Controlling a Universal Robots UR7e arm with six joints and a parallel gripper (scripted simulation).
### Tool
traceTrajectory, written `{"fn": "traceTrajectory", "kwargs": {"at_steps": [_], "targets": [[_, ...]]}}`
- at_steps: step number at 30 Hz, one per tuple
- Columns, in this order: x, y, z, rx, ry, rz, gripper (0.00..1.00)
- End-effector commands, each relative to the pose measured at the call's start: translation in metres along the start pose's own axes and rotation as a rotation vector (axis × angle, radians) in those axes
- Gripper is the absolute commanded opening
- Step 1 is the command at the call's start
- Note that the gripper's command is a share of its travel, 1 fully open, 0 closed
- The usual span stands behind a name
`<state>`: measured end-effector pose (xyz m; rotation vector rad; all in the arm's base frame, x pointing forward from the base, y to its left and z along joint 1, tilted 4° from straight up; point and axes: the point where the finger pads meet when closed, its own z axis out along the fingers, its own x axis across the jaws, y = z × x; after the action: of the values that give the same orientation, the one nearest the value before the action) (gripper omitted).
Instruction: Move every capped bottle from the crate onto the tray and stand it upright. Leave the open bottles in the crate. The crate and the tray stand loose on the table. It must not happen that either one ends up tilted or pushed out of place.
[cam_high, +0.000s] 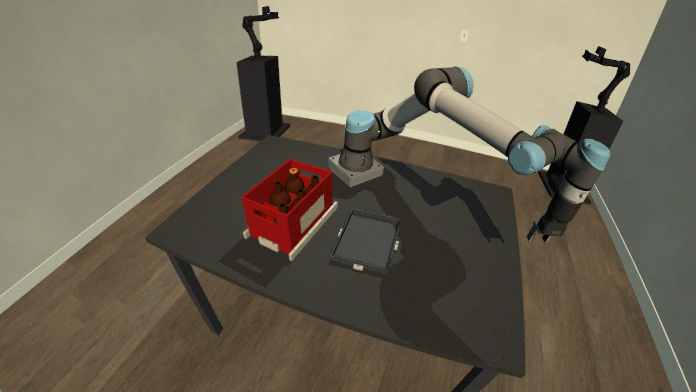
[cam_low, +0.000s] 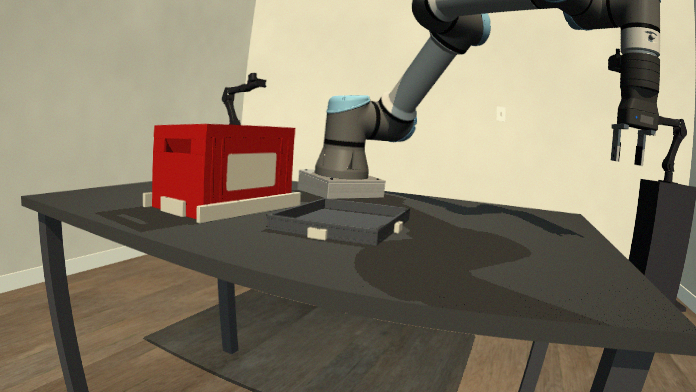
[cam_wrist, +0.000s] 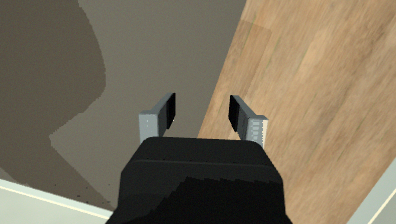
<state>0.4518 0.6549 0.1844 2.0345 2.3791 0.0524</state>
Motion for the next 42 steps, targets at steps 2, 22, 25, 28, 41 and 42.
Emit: {"fn": "traceTrajectory", "kwargs": {"at_steps": [2,22,25,28,41,42], "targets": [[0.0,0.0,-0.001,-0.002,0.001,0.0,1.0],[0.0,0.0,-0.018,-0.002,0.001,0.0,1.0],[-0.001,0.0,-0.028,-0.002,0.001,0.0,1.0],[-0.001,-0.001,-0.038,-0.002,0.001,0.0,1.0],[-0.001,-0.001,-0.057,-0.002,0.002,0.0,1.0],[-0.002,-0.001,-0.061,-0.002,0.002,0.0,1.0]]}}
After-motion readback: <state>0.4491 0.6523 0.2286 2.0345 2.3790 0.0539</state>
